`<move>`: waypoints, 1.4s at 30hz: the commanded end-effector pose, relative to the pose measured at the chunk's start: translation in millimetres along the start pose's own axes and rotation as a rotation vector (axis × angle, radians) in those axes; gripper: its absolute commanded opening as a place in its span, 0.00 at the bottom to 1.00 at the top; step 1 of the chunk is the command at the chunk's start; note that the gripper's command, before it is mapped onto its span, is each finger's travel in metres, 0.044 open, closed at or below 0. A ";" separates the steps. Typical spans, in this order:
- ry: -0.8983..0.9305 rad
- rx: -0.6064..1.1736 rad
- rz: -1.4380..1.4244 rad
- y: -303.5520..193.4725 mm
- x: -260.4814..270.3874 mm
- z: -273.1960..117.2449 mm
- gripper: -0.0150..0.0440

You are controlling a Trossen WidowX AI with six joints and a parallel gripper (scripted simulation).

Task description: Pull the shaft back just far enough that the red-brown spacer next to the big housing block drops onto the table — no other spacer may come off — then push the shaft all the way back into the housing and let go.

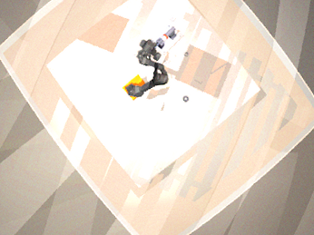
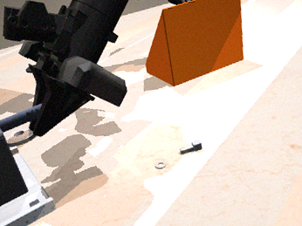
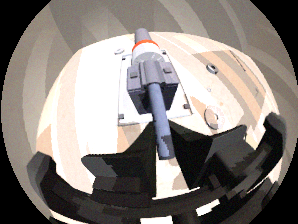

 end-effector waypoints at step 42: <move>-0.003 0.001 0.005 -3.2 -0.2 -3.3 0.25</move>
Point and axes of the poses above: the point midway between the two fingers, 35 mm back from their tips, its own z axis out along the fingers, its own x axis across the jaws, y = z × x, the point moved 6 cm from there along -z, back along the fingers, and after that the axes turned 3 degrees about -z, right-handed, at the moved point
